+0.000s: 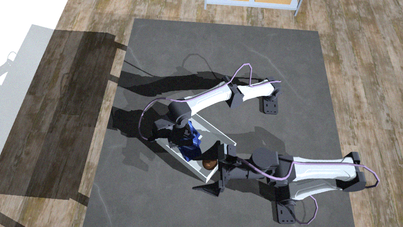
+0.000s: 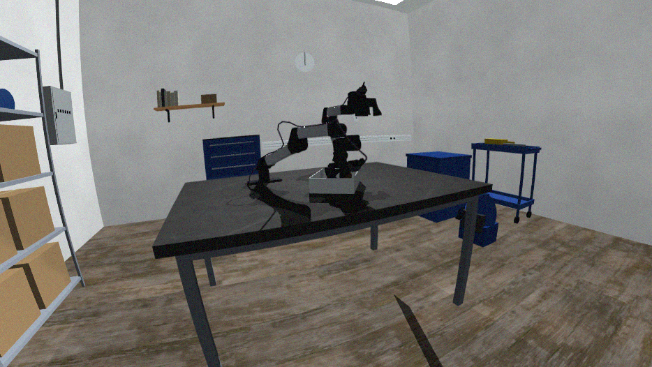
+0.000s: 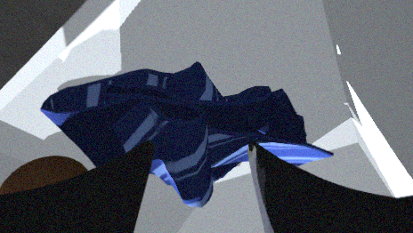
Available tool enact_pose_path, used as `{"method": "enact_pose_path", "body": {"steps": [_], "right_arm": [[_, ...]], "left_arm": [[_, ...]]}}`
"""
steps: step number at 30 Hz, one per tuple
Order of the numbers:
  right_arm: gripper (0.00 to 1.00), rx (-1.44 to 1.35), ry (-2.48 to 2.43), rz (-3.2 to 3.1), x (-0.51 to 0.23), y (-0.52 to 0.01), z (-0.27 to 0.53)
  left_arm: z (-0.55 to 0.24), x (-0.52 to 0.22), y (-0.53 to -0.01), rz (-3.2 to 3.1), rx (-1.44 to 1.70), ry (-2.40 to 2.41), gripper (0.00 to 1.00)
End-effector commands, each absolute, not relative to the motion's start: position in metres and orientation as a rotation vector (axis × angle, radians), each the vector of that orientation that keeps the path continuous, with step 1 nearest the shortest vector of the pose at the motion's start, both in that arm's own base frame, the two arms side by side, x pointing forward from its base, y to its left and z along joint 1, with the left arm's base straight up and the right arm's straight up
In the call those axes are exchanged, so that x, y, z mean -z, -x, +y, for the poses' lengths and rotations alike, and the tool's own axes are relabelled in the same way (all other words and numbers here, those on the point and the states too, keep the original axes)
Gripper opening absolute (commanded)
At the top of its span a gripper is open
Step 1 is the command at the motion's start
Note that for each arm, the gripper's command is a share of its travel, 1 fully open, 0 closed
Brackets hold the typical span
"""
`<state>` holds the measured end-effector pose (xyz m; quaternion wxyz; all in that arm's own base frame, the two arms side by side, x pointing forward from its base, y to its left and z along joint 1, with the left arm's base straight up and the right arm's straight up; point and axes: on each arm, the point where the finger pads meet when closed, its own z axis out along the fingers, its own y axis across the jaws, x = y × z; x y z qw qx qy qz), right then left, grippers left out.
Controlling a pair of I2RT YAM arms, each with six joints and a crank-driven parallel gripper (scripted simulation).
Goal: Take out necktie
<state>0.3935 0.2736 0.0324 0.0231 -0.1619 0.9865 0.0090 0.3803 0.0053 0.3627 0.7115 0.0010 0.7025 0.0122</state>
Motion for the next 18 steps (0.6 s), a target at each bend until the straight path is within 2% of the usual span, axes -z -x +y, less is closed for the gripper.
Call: {"method": "enact_pose_path", "body": {"steps": [1, 18], "right_arm": [[0.8, 0.002, 0.526, 3.103, -0.0078, -0.3928, 0.2762], [0.8, 0.002, 0.526, 3.103, 0.0006, -0.3927, 0.2762]], "left_arm": [[0.0053, -0.3627, -0.3803, 1.558, -0.027, -0.002, 1.0], [0.0053, -0.3627, -0.3803, 1.558, -0.027, -0.002, 1.0]]}}
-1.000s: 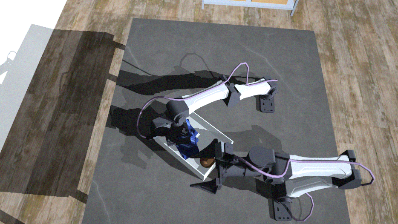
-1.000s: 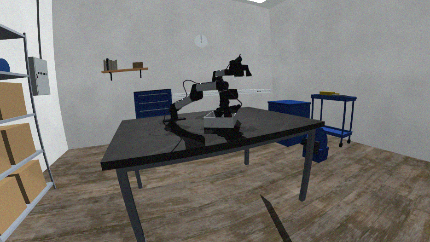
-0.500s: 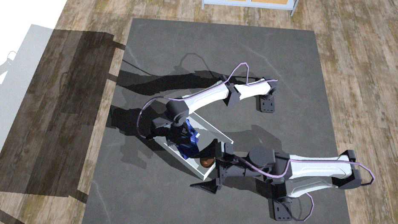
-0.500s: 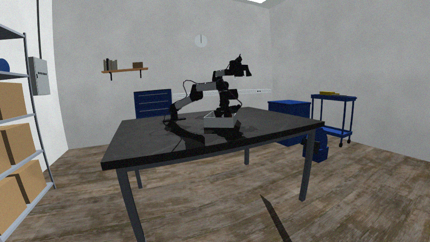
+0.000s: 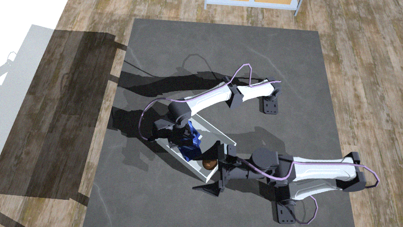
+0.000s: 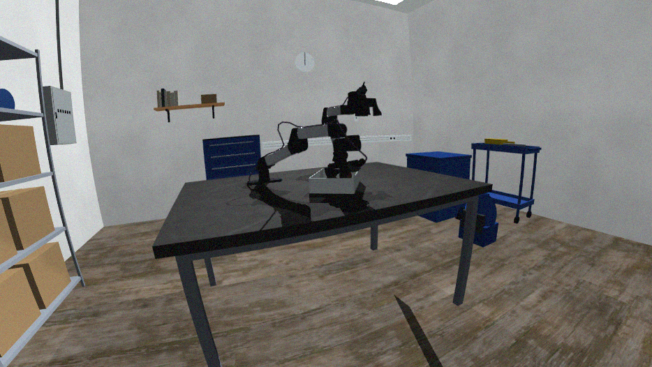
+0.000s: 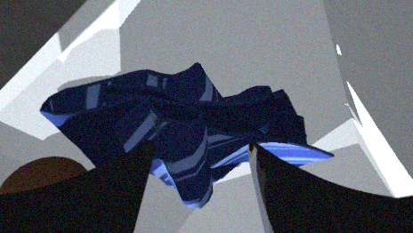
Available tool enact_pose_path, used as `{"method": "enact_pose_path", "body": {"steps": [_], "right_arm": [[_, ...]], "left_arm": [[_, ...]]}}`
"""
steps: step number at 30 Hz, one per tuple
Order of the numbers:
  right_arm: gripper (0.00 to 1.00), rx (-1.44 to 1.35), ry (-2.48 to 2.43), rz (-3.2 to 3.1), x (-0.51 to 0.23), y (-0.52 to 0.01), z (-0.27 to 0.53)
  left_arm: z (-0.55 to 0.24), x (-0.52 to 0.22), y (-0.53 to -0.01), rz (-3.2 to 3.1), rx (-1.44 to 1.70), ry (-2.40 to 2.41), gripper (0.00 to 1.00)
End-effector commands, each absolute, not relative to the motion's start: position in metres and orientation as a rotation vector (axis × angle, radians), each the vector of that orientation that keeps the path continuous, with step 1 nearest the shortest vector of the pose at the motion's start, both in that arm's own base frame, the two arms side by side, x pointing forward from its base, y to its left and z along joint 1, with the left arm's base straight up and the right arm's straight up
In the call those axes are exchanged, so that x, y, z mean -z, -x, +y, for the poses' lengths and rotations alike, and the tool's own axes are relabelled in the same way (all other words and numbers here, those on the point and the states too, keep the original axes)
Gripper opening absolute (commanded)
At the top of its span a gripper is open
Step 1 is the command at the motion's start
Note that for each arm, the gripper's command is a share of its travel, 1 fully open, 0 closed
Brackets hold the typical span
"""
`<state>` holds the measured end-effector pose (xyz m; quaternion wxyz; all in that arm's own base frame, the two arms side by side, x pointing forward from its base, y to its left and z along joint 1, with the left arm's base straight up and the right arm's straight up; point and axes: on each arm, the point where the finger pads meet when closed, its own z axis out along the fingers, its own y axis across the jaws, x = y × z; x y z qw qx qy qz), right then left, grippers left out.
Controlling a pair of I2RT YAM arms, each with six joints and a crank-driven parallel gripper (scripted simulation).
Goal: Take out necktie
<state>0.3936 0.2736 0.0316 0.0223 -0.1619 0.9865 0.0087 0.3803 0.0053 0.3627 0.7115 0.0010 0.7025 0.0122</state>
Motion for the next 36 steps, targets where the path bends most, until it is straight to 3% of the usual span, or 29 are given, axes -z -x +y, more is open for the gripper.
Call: {"method": "enact_pose_path", "body": {"steps": [1, 10, 36], "right_arm": [[0.8, 0.002, 0.526, 3.103, 0.0006, -0.3927, 0.2762], [0.75, 0.002, 0.526, 3.103, 0.0006, -0.3927, 0.2762], [0.35, -0.024, 0.535, 3.109, 0.0016, -0.3898, 0.2814]], "left_arm": [[0.0053, -0.3627, -0.3803, 1.558, -0.027, -0.002, 1.0], [0.0053, -0.3627, -0.3803, 1.558, -0.027, -0.002, 1.0], [0.0053, -0.3627, -0.3803, 1.558, -0.027, -0.002, 1.0]]}}
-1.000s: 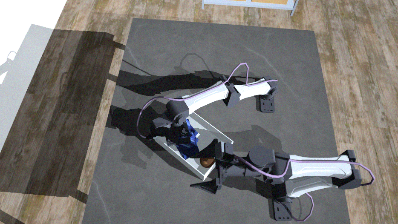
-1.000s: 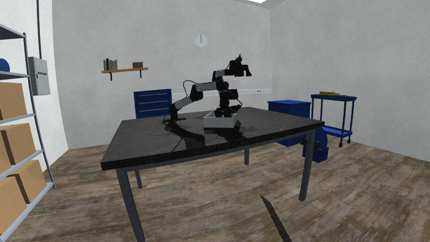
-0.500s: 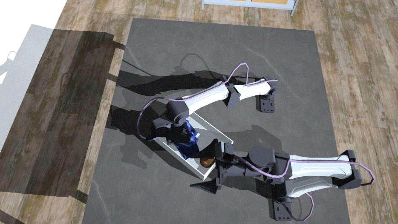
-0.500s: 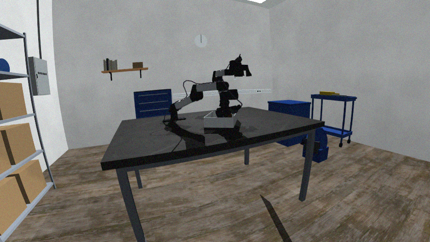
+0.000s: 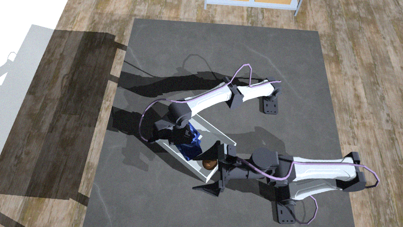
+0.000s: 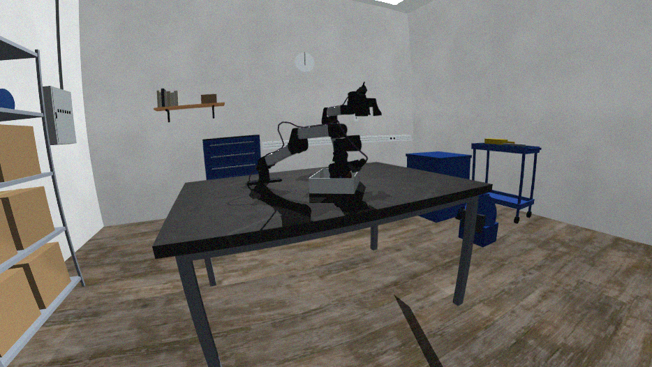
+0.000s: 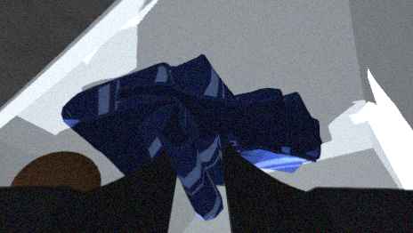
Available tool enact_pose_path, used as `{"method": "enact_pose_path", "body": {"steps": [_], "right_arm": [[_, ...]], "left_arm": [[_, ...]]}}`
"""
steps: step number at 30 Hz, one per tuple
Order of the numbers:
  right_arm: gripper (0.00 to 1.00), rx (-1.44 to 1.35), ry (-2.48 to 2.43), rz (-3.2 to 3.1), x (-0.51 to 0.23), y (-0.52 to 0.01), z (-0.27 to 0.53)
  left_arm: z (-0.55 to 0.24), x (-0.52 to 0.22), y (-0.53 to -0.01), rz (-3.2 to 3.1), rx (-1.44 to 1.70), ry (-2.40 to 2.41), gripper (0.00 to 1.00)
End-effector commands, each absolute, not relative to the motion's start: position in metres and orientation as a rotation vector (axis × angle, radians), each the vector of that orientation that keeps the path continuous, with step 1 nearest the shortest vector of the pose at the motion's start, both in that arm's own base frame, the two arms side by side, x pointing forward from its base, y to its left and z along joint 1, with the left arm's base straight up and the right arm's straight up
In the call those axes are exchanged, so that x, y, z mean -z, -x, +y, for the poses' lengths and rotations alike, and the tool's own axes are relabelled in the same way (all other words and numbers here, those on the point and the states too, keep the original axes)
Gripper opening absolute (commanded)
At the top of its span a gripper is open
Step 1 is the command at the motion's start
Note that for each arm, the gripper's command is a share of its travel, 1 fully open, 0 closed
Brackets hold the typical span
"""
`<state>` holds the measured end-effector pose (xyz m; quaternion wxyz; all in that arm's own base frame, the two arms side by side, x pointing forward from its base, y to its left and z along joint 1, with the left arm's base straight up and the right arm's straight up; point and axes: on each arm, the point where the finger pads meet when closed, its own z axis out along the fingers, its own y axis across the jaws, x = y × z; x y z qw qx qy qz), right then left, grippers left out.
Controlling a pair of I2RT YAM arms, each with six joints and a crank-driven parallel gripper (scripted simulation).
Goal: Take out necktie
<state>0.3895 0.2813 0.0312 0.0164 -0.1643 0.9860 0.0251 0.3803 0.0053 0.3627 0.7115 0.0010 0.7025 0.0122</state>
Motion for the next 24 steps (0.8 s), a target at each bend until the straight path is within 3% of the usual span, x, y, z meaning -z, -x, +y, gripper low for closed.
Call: {"method": "enact_pose_path", "body": {"steps": [1, 20, 24], "right_arm": [[0.33, -0.024, 0.535, 3.109, 0.0016, -0.3898, 0.2814], [0.05, -0.046, 0.542, 3.114, 0.002, -0.387, 0.2854], [0.05, -0.046, 0.542, 3.114, 0.002, -0.387, 0.2854]], "left_arm": [[0.0053, -0.3627, -0.3803, 1.558, -0.027, -0.002, 1.0], [0.0053, -0.3627, -0.3803, 1.558, -0.027, -0.002, 1.0], [0.0053, -0.3627, -0.3803, 1.558, -0.027, -0.002, 1.0]]}}
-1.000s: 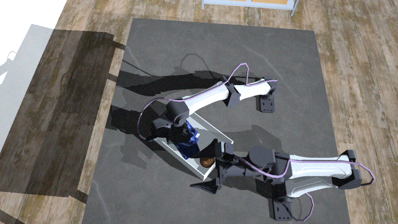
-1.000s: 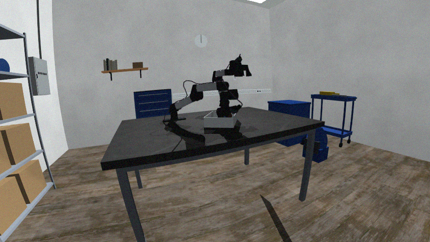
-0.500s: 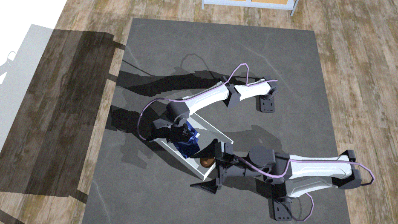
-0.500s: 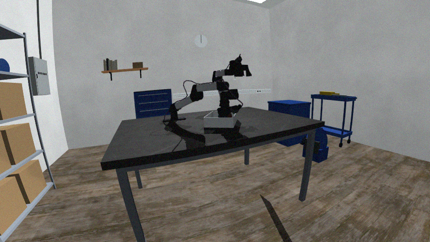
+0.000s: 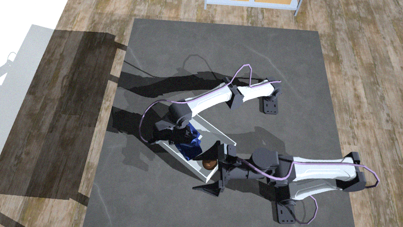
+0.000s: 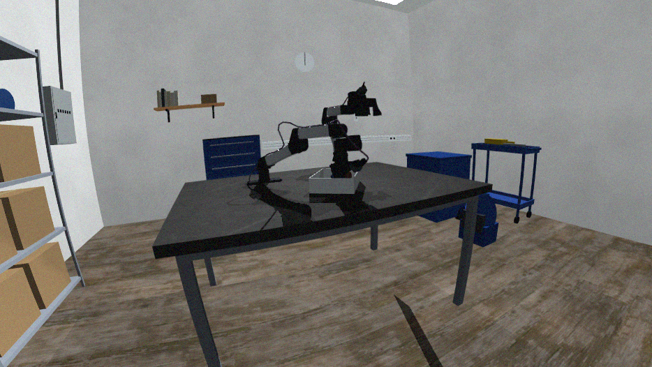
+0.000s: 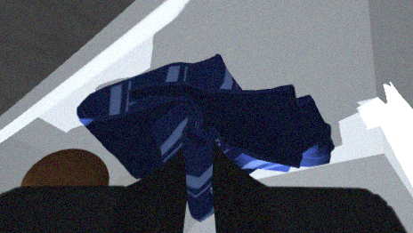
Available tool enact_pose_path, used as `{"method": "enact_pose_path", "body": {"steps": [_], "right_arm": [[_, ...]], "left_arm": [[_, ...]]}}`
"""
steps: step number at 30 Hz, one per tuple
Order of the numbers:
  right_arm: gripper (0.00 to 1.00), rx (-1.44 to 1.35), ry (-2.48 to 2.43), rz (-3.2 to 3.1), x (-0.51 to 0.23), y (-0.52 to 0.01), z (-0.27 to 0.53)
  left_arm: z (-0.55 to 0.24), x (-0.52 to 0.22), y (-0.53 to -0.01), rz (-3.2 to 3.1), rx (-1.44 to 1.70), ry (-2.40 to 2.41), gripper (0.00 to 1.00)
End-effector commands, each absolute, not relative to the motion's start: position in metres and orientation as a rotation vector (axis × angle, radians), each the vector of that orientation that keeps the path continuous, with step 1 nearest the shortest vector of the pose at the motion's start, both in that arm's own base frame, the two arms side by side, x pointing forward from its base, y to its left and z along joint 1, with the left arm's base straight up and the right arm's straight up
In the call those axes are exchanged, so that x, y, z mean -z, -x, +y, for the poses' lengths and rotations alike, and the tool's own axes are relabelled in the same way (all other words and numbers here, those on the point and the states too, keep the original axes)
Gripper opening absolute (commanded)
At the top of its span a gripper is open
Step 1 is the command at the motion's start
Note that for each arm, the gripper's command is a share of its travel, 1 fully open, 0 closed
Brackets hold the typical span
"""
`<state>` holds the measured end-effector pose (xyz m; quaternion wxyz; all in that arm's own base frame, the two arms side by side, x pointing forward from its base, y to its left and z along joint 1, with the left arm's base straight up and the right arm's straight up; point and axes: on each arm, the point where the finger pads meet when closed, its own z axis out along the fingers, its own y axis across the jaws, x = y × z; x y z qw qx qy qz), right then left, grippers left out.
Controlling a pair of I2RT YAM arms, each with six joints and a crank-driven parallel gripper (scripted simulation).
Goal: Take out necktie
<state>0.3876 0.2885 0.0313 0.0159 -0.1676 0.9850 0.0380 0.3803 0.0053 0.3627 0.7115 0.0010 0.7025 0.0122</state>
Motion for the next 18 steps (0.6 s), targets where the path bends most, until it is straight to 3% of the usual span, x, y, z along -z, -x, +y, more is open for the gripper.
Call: {"method": "enact_pose_path", "body": {"steps": [1, 18], "right_arm": [[0.05, -0.046, 0.542, 3.114, 0.002, -0.387, 0.285], [0.05, -0.069, 0.55, 3.119, -0.027, -0.386, 0.289]], "left_arm": [[0.005, -0.363, -0.38, 1.558, -0.027, -0.002, 1.0], [0.005, -0.363, -0.38, 1.558, -0.027, -0.002, 1.0]]}}
